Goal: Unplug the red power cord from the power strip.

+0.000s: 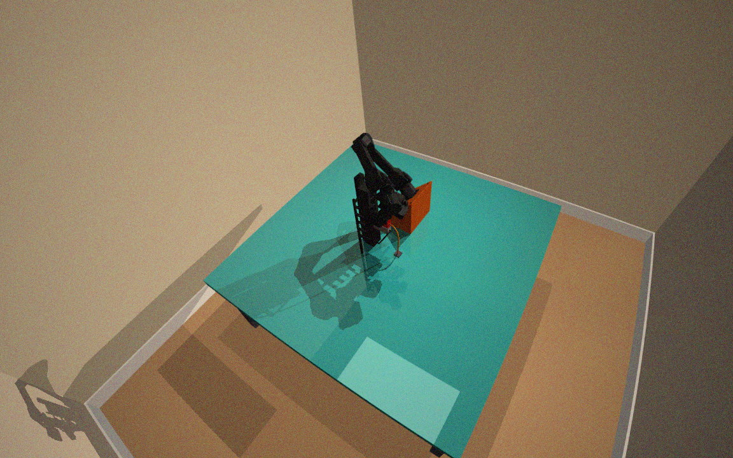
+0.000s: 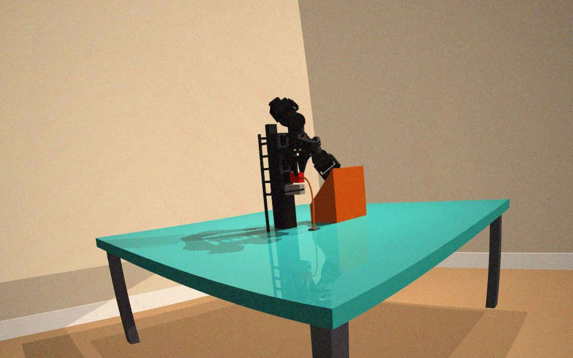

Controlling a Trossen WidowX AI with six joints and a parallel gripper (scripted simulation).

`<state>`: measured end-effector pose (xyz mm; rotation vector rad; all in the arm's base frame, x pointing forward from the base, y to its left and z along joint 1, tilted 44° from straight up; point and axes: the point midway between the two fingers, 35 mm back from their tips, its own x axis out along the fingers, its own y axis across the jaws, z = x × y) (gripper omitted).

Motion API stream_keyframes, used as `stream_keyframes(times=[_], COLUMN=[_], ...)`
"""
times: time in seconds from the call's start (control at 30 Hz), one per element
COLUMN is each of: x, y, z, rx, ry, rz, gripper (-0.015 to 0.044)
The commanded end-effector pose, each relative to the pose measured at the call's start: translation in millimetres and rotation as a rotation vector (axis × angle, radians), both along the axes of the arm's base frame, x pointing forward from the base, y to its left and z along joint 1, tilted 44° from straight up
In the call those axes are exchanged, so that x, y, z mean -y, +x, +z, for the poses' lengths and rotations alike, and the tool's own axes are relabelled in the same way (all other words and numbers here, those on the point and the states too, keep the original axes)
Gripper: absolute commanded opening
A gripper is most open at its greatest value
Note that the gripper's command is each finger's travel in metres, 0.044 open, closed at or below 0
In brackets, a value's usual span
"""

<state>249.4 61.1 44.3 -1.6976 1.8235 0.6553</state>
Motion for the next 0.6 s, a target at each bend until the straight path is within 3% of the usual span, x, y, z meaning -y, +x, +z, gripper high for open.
stream_keyframes(times=[0.0, 0.27, 0.57], x=[-24, -34, -28], y=[3, 3, 3], z=[-16, -24, -19], rx=[0.01, 0.011, 0.011], ry=[0.055, 0.056, 0.053], rz=[0.004, 0.006, 0.008], gripper=[0.0, 0.0, 0.0236])
